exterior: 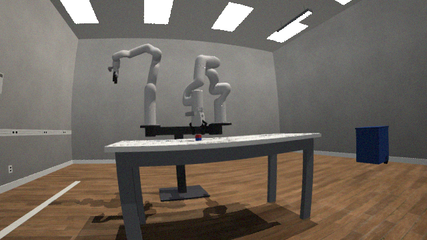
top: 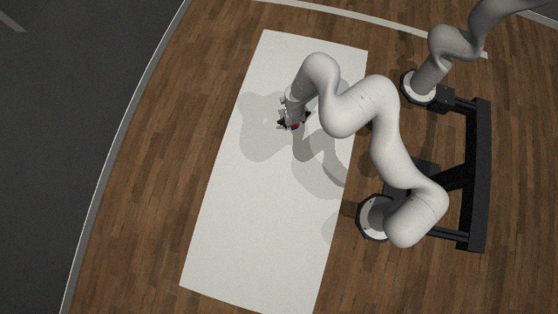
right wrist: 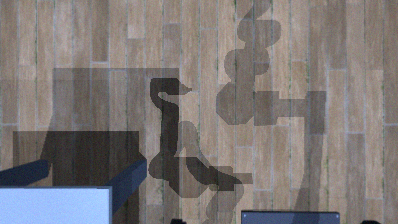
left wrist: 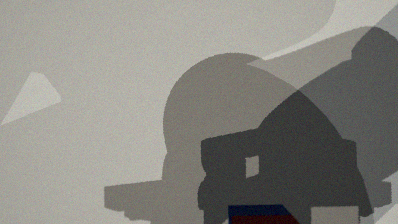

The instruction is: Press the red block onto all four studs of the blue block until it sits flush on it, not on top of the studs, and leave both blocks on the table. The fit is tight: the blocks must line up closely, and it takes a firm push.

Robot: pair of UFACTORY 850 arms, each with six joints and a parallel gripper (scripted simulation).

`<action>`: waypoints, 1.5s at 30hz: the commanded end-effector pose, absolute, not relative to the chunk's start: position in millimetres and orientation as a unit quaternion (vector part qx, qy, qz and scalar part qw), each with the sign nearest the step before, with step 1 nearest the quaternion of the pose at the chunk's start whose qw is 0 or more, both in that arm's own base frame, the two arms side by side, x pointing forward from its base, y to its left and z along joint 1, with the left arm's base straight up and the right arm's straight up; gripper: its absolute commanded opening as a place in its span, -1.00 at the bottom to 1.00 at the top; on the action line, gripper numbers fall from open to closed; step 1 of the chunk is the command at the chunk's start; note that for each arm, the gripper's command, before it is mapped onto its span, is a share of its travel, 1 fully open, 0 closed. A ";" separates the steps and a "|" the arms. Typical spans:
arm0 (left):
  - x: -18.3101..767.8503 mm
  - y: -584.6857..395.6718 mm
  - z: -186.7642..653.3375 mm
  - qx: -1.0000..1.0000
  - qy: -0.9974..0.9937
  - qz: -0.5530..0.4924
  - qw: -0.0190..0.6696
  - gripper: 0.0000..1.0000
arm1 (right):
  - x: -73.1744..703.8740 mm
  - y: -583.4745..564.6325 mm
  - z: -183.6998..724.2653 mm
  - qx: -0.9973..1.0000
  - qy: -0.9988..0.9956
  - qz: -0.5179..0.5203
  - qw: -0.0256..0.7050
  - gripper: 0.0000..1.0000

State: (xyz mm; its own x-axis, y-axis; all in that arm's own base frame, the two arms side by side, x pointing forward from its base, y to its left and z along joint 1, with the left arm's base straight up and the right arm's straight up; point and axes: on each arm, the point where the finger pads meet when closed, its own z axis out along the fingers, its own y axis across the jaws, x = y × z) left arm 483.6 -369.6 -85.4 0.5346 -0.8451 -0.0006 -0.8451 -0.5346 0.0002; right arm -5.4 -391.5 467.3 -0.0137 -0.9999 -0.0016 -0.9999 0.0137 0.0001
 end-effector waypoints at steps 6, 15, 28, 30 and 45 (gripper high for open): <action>484.9 -370.6 -76.3 -0.876 0.482 -0.001 0.000 1.00 | -5.4 -391.8 468.0 -0.702 0.712 0.000 0.000 1.00; 484.9 -370.6 -72.5 -0.876 0.482 -0.001 0.000 1.00 | -5.4 -391.8 468.0 -0.702 0.712 0.000 0.000 1.00; 484.9 -370.6 -66.5 -0.876 0.482 -0.001 0.000 1.00 | -5.4 -391.8 468.0 -0.702 0.712 0.000 0.000 1.00; 484.9 -370.6 -66.5 -0.876 0.482 -0.001 0.000 1.00 | -5.4 -391.8 468.0 -0.702 0.712 0.000 0.000 1.00; 484.8 -370.6 -26.7 -0.876 0.482 -0.001 0.000 1.00 | -5.4 -391.8 468.0 -0.702 0.712 0.000 0.000 1.00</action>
State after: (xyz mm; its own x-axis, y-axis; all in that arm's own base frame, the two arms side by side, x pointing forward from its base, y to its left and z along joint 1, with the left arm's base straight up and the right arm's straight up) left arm 483.8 -369.8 -29.2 0.5346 -0.8451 -0.0002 -0.8451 -0.5346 0.0001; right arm -5.4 -391.5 467.3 -0.0137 -0.9999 -0.0016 -0.9999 0.0137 0.0001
